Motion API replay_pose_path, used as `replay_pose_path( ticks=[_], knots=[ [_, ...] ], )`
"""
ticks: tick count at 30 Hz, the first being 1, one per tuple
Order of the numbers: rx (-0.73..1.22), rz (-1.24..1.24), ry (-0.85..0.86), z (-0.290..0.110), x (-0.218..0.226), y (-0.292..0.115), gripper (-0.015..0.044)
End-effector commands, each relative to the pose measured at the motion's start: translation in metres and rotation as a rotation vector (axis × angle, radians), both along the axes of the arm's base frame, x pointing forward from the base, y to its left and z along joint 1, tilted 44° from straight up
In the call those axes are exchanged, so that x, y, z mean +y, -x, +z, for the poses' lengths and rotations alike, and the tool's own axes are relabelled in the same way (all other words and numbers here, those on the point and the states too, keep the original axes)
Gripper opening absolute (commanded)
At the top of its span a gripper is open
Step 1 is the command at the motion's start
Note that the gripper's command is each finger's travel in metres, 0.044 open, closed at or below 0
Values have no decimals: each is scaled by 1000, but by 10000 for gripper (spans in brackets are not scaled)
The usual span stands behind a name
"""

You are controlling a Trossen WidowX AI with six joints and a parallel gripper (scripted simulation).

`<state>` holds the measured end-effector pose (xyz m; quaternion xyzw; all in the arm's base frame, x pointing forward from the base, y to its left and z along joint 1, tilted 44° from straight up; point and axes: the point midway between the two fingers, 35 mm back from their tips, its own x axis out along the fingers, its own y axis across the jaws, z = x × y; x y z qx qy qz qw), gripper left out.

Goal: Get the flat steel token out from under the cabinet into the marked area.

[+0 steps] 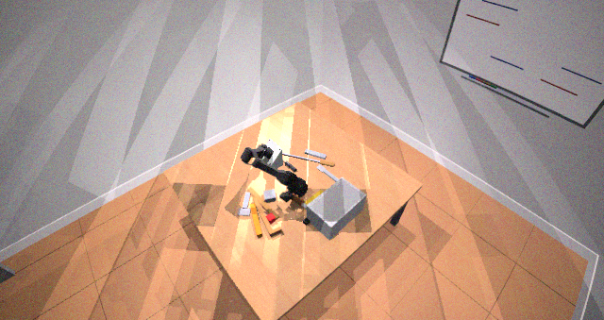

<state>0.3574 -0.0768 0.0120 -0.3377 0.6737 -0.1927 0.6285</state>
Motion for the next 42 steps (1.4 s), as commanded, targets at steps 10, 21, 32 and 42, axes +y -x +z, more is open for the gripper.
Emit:
replay_pose_path(
  ticks=[10, 21, 32, 42],
  knots=[
    [-6, -2, 0, -1, 2, -15, 0],
    [-7, -2, 0, -2, 4, -25, 0],
    [-8, -2, 0, -3, 6, -35, 0],
    [-8, -2, 0, -4, 7, -43, 0]
  ],
)
